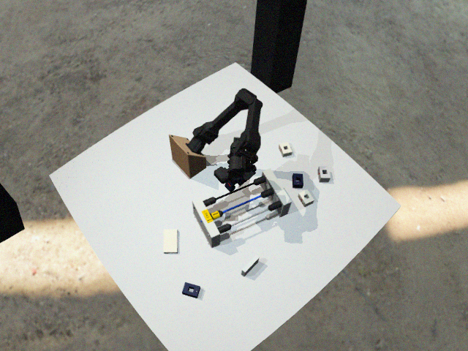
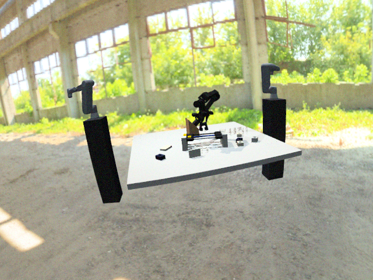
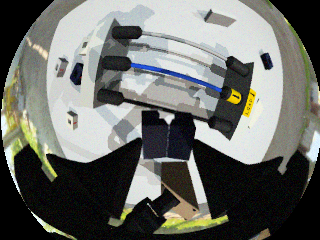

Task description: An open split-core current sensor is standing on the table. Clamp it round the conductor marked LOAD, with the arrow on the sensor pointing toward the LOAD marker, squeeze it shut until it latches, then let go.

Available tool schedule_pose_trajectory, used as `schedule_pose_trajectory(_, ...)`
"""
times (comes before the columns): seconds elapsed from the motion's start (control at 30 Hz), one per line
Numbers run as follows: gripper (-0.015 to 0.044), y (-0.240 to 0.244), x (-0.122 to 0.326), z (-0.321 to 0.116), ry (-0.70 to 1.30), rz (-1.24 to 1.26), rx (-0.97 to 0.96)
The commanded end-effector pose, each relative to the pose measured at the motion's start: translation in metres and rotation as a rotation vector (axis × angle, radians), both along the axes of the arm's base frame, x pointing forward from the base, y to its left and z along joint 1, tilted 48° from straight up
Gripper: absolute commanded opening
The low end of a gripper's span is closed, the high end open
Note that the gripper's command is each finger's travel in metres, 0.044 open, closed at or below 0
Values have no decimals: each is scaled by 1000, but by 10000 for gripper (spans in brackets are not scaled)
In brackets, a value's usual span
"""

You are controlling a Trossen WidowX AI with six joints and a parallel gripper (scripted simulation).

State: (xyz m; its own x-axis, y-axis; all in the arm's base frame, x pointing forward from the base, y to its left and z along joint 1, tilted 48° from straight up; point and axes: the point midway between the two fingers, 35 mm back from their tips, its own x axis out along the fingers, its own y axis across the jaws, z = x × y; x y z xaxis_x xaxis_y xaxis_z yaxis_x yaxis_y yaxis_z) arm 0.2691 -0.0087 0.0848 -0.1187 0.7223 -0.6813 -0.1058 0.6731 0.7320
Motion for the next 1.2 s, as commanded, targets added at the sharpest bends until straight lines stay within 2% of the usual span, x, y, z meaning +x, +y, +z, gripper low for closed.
schedule_pose_trajectory(0.0, 0, 0, 8, -1, 101, -102, -14)
schedule_pose_trajectory(1.17, 0, 7, 58, -13, 925, -877, -144)
